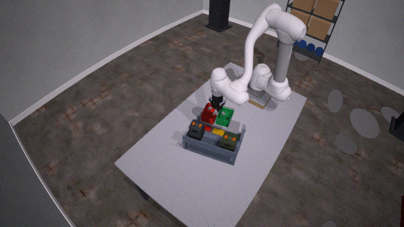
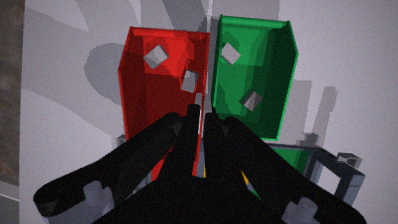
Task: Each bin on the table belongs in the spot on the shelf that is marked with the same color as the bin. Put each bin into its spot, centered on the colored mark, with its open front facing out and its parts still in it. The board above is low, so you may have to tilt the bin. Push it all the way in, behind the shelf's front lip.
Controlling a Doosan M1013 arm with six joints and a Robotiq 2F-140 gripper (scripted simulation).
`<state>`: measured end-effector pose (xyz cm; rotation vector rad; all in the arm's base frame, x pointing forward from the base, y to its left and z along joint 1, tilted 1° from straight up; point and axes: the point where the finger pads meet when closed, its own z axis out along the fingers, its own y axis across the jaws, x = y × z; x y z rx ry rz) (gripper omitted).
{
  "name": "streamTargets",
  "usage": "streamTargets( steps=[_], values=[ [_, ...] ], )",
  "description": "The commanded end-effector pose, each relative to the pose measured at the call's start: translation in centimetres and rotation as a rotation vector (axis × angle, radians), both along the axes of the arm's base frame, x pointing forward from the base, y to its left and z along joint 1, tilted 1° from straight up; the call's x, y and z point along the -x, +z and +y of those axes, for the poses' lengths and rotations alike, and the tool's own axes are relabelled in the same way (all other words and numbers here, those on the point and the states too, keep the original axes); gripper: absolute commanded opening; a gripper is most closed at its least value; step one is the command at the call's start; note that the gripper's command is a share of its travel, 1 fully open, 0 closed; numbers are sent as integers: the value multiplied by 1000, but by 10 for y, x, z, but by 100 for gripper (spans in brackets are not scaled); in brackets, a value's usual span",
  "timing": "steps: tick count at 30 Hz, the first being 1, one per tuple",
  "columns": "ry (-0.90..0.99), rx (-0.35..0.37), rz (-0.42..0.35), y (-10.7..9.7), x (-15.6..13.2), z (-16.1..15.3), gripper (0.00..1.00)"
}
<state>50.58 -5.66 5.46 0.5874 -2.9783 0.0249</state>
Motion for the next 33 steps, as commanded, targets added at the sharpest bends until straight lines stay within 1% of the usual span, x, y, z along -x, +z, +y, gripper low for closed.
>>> streamTargets(
  steps=[1, 22, 33],
  values=[
    [0, 0, 0, 0, -1, 0, 10],
    [0, 0, 0, 0, -11, 5, 10],
    [0, 0, 0, 0, -21, 9, 10]
  ],
)
